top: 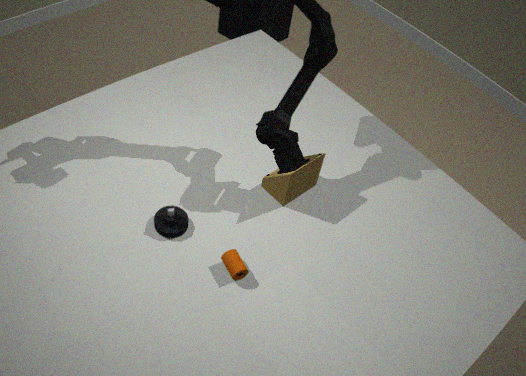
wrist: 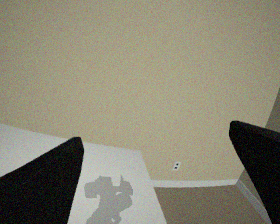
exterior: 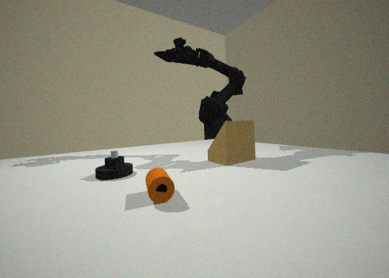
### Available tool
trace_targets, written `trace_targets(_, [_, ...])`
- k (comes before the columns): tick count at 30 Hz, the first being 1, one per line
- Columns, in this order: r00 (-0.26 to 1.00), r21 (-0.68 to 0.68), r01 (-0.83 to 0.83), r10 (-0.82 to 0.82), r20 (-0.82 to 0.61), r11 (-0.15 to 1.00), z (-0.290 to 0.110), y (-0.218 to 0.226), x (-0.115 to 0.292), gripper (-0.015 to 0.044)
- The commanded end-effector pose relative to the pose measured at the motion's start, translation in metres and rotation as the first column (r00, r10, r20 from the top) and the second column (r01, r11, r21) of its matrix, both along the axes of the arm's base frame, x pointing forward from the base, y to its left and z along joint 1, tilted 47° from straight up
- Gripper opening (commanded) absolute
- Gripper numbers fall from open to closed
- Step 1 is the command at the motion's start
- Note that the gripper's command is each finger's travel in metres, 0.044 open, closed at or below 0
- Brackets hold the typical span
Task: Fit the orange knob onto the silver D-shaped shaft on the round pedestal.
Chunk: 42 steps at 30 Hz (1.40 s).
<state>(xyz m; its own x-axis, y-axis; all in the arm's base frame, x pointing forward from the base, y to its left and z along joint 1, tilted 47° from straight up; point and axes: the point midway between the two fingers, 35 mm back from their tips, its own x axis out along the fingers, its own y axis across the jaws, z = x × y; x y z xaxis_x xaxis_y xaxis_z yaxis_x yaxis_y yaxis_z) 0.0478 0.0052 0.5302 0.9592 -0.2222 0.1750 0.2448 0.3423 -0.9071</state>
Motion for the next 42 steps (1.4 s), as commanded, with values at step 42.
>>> trace_targets(42, [-0.252,-0.544,0.000,-0.526,-0.812,0.839,-0.581,0.048,0.238,0.0440])
